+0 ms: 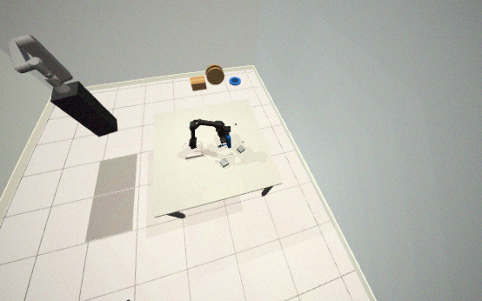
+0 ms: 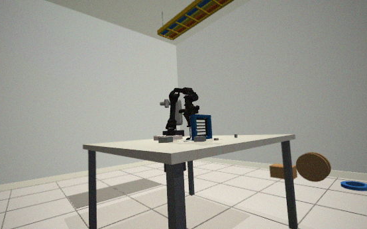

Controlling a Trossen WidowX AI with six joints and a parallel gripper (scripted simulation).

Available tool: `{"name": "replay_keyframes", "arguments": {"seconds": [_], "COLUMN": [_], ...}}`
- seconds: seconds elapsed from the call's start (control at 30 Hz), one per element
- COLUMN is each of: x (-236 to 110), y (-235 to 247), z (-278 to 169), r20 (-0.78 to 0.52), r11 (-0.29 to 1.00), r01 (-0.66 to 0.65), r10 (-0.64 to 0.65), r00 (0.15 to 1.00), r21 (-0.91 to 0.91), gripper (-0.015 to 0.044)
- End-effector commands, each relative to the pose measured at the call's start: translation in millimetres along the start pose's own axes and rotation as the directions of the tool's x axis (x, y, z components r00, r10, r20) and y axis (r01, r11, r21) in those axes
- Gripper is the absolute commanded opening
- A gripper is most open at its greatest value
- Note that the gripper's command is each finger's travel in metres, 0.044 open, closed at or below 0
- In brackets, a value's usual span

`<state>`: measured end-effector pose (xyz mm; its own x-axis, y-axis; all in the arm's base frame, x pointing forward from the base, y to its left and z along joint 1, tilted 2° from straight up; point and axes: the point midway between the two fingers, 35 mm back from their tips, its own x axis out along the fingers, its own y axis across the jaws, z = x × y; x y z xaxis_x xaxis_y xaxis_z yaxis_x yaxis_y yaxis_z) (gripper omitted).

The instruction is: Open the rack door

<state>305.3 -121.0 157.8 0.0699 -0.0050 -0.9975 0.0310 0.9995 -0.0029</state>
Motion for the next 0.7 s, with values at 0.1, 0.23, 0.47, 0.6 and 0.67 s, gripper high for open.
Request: {"name": "replay_keyframes", "arguments": {"seconds": [0.1, 0.23, 0.47, 0.6, 0.67], "x": [0.7, 0.7, 0.7, 0.7, 0.7], "y": [0.1, 0.1, 0.1, 0.1, 0.1], "z": [-0.3, -0.3, -0.3, -0.3, -0.3], "r20": [-0.001, -0.001, -0.001, -0.001, -0.001], "r11": [1.0, 1.0, 1.0, 0.992, 0.974], "r01": [0.0, 0.0, 0.0, 0.0, 0.0], "r10": [0.0, 0.0, 0.0, 0.0, 0.0], "r00": [1.0, 1.0, 1.0, 1.0, 1.0], "r21": [0.006, 0.006, 0.006, 0.128, 0.225], "gripper": [0.0071, 0.0044, 0.0016, 0.0016, 0.0016]}}
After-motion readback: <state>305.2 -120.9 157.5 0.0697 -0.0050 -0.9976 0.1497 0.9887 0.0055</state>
